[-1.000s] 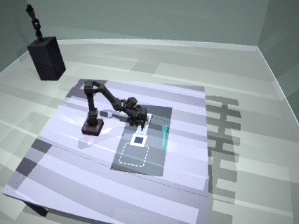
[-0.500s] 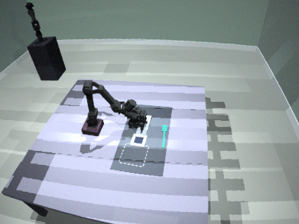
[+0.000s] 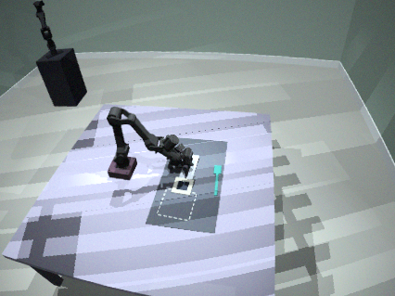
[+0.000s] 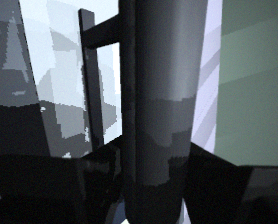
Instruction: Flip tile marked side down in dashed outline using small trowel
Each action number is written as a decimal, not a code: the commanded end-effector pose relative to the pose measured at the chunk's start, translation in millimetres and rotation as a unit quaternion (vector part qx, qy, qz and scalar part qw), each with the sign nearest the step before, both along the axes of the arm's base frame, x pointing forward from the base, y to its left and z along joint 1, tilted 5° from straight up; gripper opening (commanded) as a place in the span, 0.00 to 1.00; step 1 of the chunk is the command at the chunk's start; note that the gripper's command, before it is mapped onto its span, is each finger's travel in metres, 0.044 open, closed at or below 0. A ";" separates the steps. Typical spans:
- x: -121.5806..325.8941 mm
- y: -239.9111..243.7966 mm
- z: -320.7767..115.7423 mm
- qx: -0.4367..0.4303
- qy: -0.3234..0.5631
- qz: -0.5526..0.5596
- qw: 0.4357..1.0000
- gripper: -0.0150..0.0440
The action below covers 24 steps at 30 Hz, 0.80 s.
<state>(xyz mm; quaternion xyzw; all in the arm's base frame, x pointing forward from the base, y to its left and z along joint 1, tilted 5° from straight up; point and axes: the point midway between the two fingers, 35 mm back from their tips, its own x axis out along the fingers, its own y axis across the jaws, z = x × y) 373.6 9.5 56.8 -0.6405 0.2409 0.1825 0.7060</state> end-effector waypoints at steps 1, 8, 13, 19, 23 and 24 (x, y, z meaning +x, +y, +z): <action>0.3 -5.1 2.9 -0.009 -0.003 -0.008 1.000 0.25; -0.7 -3.2 19.1 -0.050 0.002 -0.011 0.999 0.25; -2.1 -6.8 28.9 -0.053 0.002 -0.012 0.999 0.25; -4.9 -18.9 44.3 -0.054 0.002 -0.012 0.998 0.25; -6.9 -29.6 52.7 -0.055 0.002 -0.012 0.998 0.25; -7.4 -32.5 54.3 -0.055 0.002 -0.012 0.998 0.25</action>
